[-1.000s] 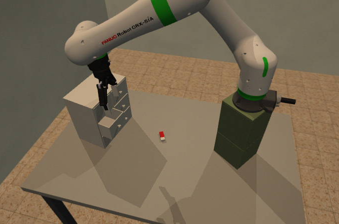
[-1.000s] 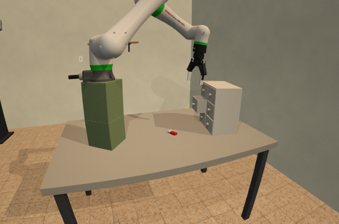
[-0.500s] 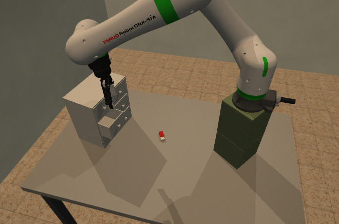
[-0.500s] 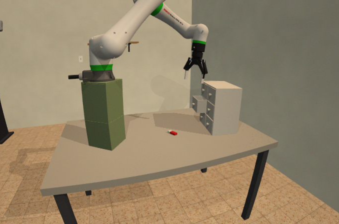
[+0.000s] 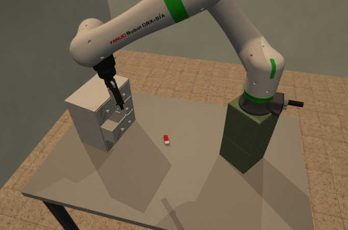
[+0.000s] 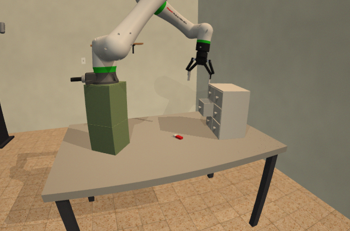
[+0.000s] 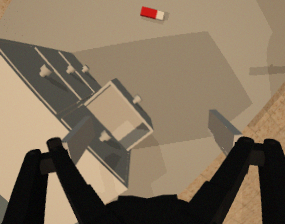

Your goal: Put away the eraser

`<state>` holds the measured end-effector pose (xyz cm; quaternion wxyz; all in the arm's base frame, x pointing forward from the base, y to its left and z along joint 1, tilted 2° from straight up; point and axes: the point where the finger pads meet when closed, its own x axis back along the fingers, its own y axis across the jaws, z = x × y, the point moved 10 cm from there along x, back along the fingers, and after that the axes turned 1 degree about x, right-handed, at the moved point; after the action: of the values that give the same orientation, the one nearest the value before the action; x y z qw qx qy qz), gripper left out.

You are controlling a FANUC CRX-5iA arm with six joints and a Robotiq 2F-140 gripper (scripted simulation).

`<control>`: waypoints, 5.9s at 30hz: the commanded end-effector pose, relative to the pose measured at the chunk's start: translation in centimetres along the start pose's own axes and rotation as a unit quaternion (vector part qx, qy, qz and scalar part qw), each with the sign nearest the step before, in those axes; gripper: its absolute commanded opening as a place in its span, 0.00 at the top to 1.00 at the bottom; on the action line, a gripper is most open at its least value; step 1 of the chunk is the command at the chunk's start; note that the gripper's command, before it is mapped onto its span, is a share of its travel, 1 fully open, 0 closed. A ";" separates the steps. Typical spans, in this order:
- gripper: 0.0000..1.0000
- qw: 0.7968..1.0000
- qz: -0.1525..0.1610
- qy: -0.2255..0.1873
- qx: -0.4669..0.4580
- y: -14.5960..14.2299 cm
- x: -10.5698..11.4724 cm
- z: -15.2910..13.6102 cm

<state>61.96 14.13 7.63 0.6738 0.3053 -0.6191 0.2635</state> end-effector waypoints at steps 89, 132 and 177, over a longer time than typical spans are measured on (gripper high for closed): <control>0.00 0.514 0.051 0.017 0.856 6.9 5.9 5.0; 0.00 0.459 0.053 0.017 0.887 7.3 6.3 5.3; 0.00 0.459 0.069 0.027 0.885 19.0 -8.7 14.0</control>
<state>37.74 16.86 1.37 0.0364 0.6922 -0.0538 0.7188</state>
